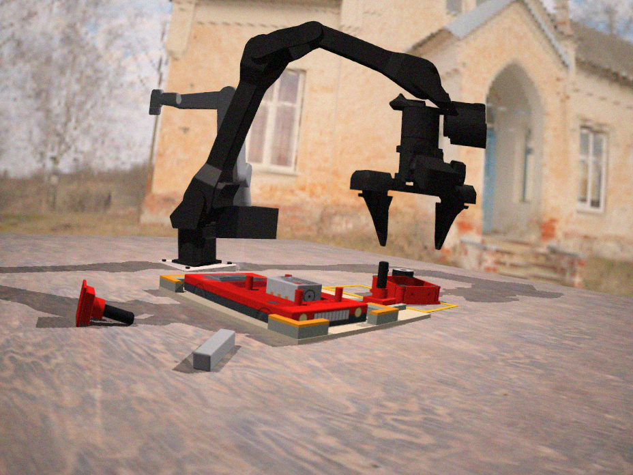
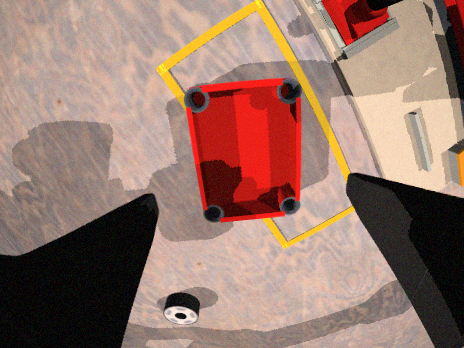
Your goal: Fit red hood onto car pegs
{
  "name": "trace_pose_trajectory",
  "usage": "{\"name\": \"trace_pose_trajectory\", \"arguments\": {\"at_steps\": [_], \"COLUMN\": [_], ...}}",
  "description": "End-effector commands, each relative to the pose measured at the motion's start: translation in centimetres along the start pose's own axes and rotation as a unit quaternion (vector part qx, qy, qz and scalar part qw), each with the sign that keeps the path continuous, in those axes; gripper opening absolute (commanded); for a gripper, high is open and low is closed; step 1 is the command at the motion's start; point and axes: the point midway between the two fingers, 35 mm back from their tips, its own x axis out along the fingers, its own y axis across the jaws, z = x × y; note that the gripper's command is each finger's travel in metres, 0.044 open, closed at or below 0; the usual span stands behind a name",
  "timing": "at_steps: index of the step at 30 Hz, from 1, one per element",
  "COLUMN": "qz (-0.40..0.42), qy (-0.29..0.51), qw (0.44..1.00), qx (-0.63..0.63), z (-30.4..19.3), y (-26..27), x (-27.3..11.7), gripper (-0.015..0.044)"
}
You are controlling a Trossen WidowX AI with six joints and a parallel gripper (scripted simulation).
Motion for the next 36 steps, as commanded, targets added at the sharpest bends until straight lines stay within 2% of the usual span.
{"name": "trace_pose_trajectory", "arguments": {"at_steps": [1,36], "qz": [-0.002,-0.002], "qy": [-0.001,-0.001], "qw": [1.000,1.000], "qx": [0.000,0.000], "z": [0.0,0.0], "y": [-0.1,-0.1], "x": [0.4,2.9], "gripper": [0.0440,0.0440]}}
